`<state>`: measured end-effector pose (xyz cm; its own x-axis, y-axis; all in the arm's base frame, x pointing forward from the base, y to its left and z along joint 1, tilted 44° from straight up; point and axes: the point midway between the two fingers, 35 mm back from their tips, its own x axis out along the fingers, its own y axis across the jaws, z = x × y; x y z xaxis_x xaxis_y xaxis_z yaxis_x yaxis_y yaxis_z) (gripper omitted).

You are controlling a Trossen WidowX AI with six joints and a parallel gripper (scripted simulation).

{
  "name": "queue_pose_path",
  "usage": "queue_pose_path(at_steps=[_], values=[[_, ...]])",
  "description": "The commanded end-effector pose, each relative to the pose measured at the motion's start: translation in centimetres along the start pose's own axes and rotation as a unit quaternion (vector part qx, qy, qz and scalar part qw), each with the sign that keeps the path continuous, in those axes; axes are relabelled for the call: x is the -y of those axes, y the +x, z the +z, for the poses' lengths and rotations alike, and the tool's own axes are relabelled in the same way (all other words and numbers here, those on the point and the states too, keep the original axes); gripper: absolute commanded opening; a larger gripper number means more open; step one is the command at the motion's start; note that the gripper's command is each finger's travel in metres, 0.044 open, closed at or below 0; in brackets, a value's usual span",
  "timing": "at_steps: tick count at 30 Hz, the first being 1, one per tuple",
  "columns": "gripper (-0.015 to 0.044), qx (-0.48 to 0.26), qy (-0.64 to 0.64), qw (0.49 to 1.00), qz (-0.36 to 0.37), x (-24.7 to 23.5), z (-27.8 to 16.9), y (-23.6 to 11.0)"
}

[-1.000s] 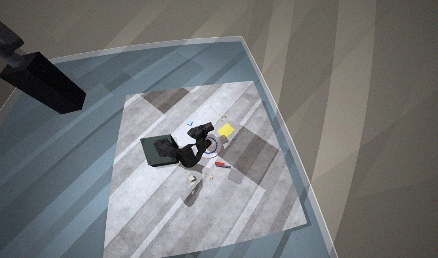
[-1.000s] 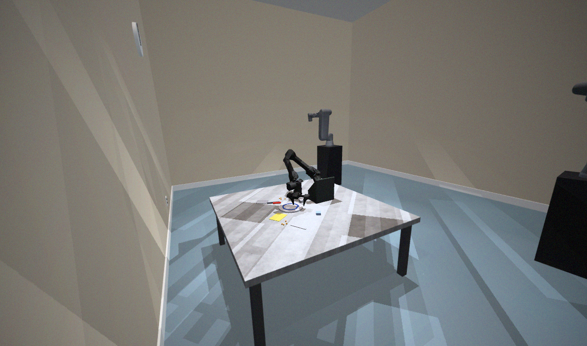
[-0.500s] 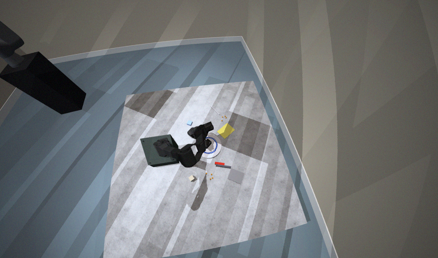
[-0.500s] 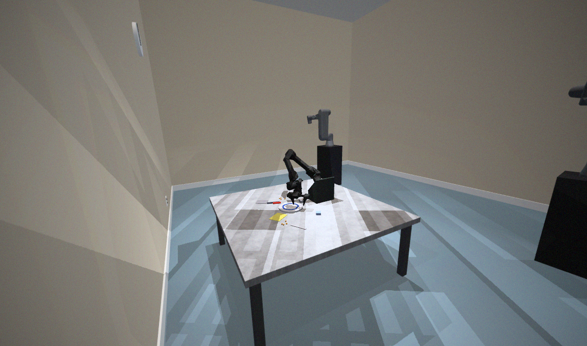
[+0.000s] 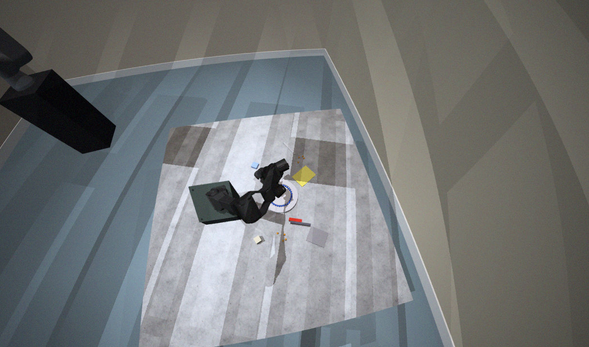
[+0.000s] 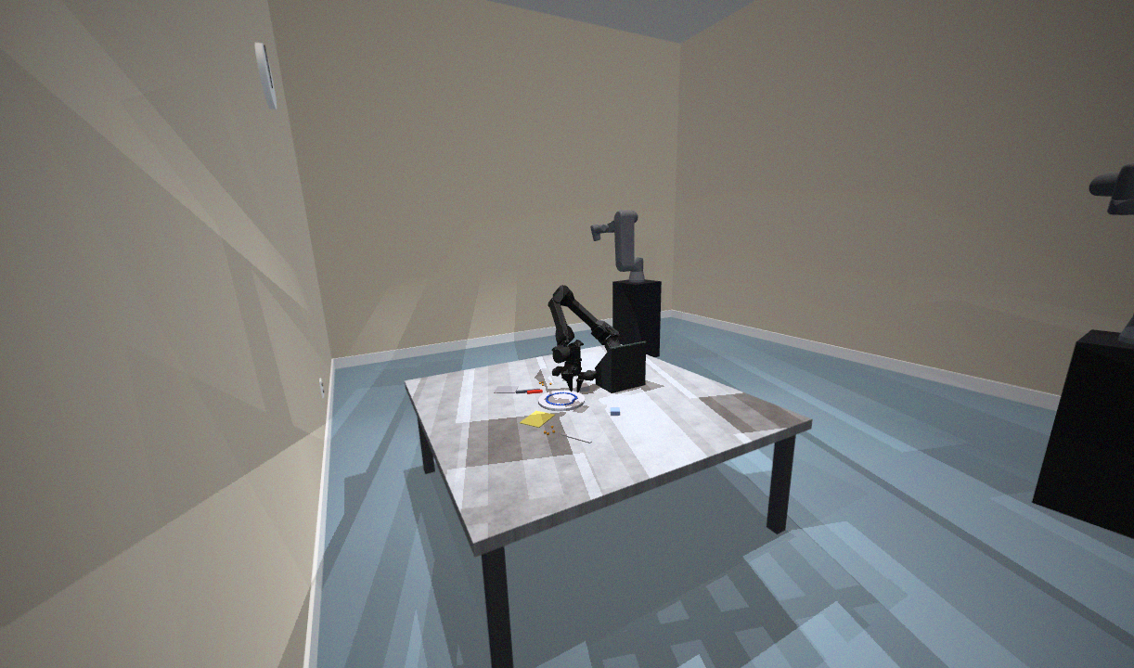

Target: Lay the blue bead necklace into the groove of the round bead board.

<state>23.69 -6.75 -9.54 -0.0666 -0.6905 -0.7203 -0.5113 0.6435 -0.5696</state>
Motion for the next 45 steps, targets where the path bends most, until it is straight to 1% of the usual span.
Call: queue_pose_path(at_steps=[1, 20, 25, 29, 30, 45], values=[[0.0120, 0.001, 0.000, 1.000, -0.001, 0.0, 0.1, 0.0], [0.0120, -0.002, -0.001, 1.000, 0.001, -0.1, -0.1, 3.0], [0.0120, -0.003, -0.001, 1.000, 0.001, -0.1, -0.1, 3.3], [0.0015, 0.000, 0.002, 1.000, 0.003, -0.1, 0.0, 3.0], [0.0000, 0.000, 0.002, 1.000, 0.003, -0.1, 0.0, 3.0], [0.0000, 0.000, 0.002, 1.000, 0.003, -0.1, 0.0, 3.0]])
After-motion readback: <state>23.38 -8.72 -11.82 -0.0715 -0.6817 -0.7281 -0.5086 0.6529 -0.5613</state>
